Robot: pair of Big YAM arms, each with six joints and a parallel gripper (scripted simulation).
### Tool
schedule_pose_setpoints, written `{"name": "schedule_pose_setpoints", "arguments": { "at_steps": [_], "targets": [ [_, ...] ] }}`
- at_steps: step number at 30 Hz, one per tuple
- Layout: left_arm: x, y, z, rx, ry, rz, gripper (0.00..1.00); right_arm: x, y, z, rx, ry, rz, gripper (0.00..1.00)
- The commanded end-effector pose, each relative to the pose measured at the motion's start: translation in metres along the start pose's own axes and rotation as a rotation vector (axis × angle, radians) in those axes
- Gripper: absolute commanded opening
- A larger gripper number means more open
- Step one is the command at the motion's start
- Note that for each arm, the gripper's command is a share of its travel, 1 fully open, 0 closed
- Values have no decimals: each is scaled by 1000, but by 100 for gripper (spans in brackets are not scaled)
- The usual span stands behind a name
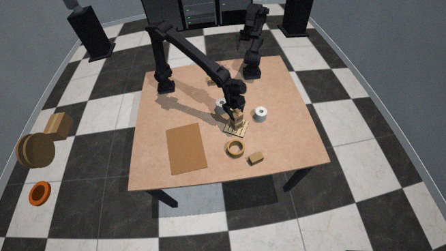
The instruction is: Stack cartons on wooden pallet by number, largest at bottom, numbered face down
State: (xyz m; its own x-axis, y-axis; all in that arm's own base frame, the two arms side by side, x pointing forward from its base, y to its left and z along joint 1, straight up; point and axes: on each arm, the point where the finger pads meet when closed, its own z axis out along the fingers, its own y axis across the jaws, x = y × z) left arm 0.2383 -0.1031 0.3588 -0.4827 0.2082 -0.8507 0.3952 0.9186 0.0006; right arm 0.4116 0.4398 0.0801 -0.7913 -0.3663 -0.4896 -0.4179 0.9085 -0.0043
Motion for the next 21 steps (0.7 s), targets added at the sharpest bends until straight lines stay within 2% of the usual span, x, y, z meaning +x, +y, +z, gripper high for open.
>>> {"name": "schedule_pose_setpoints", "arguments": {
  "at_steps": [1, 2, 7, 10, 17, 20, 21],
  "targets": [
    [-10, 1, -6, -1, -16, -1, 100, -5, -3, 4, -3, -15, -3, 50],
    [-10, 1, -6, -1, -16, -1, 100, 1, -4, 11, 2, -2, -6, 50],
    [-10, 1, -6, -1, -16, -1, 100, -6, -3, 6, -4, -19, -2, 50],
    [-10, 1, -6, -1, -16, -1, 100, 2, -4, 14, 2, -4, -6, 50],
    [-10, 1, -6, -1, -16, -1, 100, -4, -3, 10, -4, -18, -2, 50],
    [-10, 1, -6, -1, -16, -1, 100, 5, -4, 18, 3, -1, -6, 50],
    [-10, 1, -6, -1, -16, -1, 100, -1, -3, 15, -2, -13, -4, 50]
  ]
}}
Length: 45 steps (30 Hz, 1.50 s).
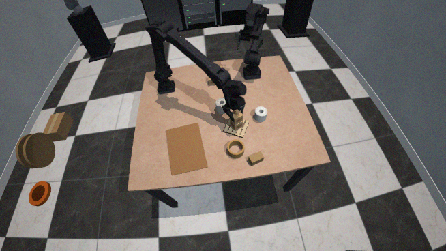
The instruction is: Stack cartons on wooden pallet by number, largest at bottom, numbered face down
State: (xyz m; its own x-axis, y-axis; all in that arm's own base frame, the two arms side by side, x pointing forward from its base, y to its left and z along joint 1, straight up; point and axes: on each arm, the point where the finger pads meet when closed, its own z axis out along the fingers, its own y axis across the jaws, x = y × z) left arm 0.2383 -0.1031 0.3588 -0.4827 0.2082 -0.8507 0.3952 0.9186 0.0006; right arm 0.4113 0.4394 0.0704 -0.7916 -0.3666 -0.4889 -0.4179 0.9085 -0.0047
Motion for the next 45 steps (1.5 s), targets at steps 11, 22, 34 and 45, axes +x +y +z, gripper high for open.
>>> {"name": "schedule_pose_setpoints", "arguments": {
  "at_steps": [11, 22, 34, 45],
  "targets": [
    [-10, 1, -6, -1, -16, -1, 100, -8, -2, 3, -6, -23, -1, 50],
    [-10, 1, -6, -1, -16, -1, 100, 10, 5, -16, -6, -3, 0, 79],
    [-10, 1, -6, -1, -16, -1, 100, 11, 6, -34, -6, -2, 0, 79],
    [-10, 1, -6, -1, -16, -1, 100, -13, 10, -113, -26, -48, 12, 79]
  ]
}}
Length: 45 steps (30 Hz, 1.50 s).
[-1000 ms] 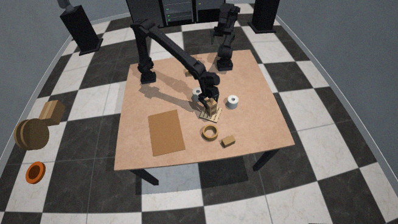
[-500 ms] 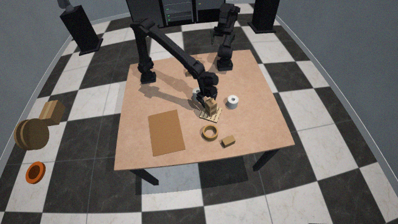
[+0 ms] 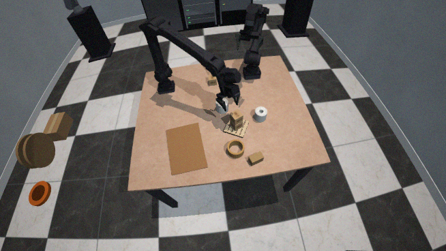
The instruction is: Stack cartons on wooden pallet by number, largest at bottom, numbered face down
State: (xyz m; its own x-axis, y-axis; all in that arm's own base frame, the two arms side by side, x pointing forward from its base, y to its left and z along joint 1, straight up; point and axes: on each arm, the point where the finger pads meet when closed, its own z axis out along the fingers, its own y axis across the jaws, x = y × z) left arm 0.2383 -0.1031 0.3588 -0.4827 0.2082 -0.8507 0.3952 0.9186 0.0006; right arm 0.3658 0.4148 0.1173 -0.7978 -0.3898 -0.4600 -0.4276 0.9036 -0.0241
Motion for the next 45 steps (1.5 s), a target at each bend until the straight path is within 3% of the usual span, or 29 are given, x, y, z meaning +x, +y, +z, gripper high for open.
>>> {"name": "schedule_pose_setpoints", "arguments": {
  "at_steps": [1, 6, 10, 17, 18, 20, 23, 28, 32, 34, 39, 42, 45],
  "targets": [
    [-10, 1, -6, -1, -16, -1, 100, -39, 14, -65, -44, -92, 34, 79],
    [-10, 1, -6, -1, -16, -1, 100, -48, 15, -131, -61, -121, 44, 79],
    [-10, 1, -6, -1, -16, -1, 100, -25, 0, -83, -11, -42, 29, 79],
    [-10, 1, -6, -1, -16, -1, 100, -21, 2, -79, -10, -34, 20, 79],
    [-10, 1, -6, -1, -16, -1, 100, -26, 2, -98, -29, -68, 19, 79],
    [-10, 1, -6, -1, -16, -1, 100, -15, 10, -101, -49, -57, -32, 79],
    [-10, 1, -6, -1, -16, -1, 100, 26, 11, -98, -84, 12, -107, 79],
    [-10, 1, -6, -1, -16, -1, 100, 113, 40, -113, -279, 94, -297, 79],
    [-10, 1, -6, -1, -16, -1, 100, 182, 57, -121, -388, 137, -457, 79],
    [-10, 1, -6, -1, -16, -1, 100, 182, 57, -121, -388, 137, -457, 79],
    [-10, 1, -6, -1, -16, -1, 100, 276, 65, -126, -500, 122, -720, 79],
    [-10, 1, -6, -1, -16, -1, 100, 316, 63, -124, -540, 65, -844, 79],
    [-10, 1, -6, -1, -16, -1, 100, 338, 61, -122, -560, 13, -917, 79]
  ]
}}
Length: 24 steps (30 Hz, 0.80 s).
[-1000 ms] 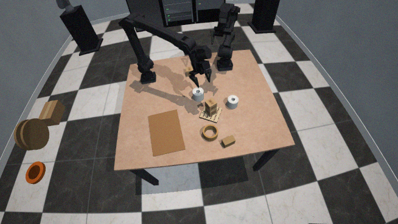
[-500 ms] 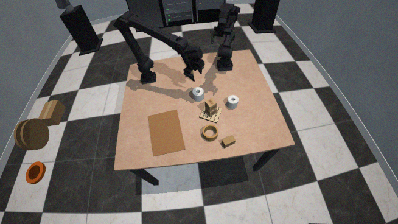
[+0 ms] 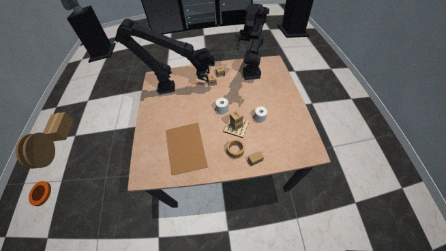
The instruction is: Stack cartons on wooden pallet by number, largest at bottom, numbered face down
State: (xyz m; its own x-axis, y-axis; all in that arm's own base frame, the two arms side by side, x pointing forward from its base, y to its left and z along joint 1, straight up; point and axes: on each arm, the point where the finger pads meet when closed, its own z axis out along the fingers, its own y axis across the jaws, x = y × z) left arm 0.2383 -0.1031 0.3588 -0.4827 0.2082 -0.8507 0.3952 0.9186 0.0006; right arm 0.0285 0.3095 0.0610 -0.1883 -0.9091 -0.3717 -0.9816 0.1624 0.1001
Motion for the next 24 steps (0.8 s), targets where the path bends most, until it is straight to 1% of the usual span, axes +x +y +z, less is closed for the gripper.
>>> {"name": "schedule_pose_setpoints", "arguments": {
  "at_steps": [1, 4, 6, 7, 9, 10, 12, 14, 16, 17, 24],
  "targets": [
    [-10, 1, -6, -1, -16, -1, 100, -3, 14, -2, -3, -101, -136, 79],
    [-10, 1, -6, -1, -16, -1, 100, 9, 21, 3, 7, -128, -192, 79],
    [-10, 1, -6, -1, -16, -1, 100, 9, 21, 3, 7, -128, -192, 79],
    [-10, 1, -6, -1, -16, -1, 100, -4, 23, -3, 10, -162, -197, 79],
    [-10, 1, -6, -1, -16, -1, 100, -1, 25, -2, 12, -168, -211, 79],
    [-10, 1, -6, -1, -16, -1, 100, 15, 23, 5, 15, -143, -203, 79],
    [-10, 1, -6, -1, -16, -1, 100, 4, 25, 3, 14, -152, -200, 79],
    [-10, 1, -6, -1, -16, -1, 100, 3, 22, 3, 18, -152, -190, 79],
    [-10, 1, -6, -1, -16, -1, 100, 4, 21, 8, 19, -141, -189, 79],
    [-10, 1, -6, -1, -16, -1, 100, -10, 24, 3, 18, -166, -190, 79],
    [-10, 1, -6, -1, -16, -1, 100, -14, 24, 11, 18, -166, -190, 79]
  ]
}}
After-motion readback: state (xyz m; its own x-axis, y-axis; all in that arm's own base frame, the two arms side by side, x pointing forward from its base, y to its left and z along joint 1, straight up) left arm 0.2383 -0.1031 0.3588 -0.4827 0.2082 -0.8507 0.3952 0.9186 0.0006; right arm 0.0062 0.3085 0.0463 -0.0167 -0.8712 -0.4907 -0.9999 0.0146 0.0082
